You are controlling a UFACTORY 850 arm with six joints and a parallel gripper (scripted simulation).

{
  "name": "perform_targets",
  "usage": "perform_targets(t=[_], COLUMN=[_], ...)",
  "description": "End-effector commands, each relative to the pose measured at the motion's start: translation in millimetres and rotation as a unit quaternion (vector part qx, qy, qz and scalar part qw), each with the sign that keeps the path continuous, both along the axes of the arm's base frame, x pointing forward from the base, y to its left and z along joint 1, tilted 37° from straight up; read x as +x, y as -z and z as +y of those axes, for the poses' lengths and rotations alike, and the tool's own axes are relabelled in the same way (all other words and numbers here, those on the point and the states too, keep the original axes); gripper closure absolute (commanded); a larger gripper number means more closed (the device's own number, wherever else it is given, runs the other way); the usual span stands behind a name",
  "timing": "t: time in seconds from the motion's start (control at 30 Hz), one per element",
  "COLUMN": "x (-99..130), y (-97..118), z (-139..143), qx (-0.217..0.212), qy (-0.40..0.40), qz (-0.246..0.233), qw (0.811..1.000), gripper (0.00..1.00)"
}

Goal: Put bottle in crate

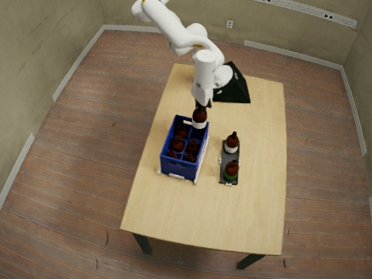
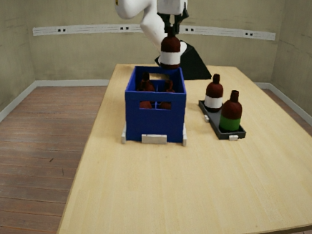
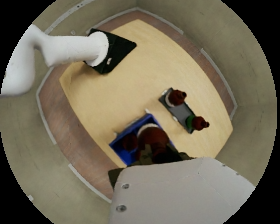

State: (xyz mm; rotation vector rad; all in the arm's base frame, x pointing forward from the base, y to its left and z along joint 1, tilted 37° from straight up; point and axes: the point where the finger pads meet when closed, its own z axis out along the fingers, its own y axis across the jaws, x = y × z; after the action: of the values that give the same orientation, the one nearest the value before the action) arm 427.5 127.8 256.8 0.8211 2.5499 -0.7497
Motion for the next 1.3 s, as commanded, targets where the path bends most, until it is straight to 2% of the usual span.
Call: perform_targets(t=[0.0,1.27], x=[0.2,0.7], y=[-0.9,1.6], z=[0.0,-2.3], qx=[0.0,0.0], qy=[0.0,0.0], qz=[-0.001,-0.001], qw=[1.0,1.0], gripper=[1.0,1.0])
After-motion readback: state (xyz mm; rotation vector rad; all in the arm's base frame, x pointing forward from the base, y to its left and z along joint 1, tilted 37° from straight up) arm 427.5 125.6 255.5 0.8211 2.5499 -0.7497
